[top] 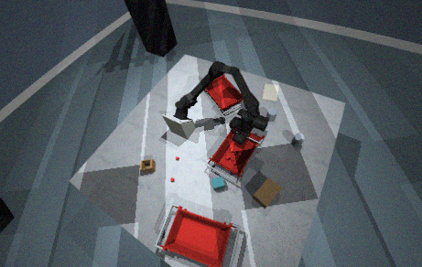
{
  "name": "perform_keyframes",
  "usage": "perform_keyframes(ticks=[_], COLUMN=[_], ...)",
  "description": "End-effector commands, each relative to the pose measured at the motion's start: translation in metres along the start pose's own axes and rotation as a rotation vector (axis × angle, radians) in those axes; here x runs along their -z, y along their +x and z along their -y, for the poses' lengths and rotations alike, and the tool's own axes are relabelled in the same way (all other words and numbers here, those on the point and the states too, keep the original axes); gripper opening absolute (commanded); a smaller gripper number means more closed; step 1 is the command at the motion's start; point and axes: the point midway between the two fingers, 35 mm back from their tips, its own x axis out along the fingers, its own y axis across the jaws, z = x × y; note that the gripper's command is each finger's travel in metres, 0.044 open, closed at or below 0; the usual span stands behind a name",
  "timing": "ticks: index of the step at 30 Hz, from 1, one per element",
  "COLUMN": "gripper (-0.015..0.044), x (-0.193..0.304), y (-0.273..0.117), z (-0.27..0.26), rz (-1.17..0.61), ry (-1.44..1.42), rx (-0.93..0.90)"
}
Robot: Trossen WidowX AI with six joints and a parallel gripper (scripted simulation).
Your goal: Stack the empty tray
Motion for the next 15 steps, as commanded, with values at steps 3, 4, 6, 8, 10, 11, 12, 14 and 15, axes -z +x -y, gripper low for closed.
perform_keyframes(ticks=[3, 4, 6, 8, 10, 11, 12, 14, 15], gripper=[0.0086, 0.0086, 0.0086, 0.0086, 0.0086, 0.0086, 0.0086, 0.0086, 0.0086], x=[0.0, 0.0, 0.0, -0.001, -0.001, -0.002, -0.002, -0.002, -0.002], y=[-0.019, -0.027, -0.041, -0.043, -0.043, -0.034, -0.034, -0.034, -0.034], z=[0.001, 0.002, 0.004, 0.004, 0.004, 0.002, 0.002, 0.002, 0.002], rz=[-0.026, -0.034, -0.048, -0.05, -0.05, -0.038, -0.038, -0.038, -0.038], ry=[0.012, 0.019, 0.03, 0.032, 0.032, 0.034, 0.034, 0.034, 0.034], rx=[-0.003, -0.007, -0.014, -0.015, -0.015, -0.008, -0.008, -0.008, -0.008])
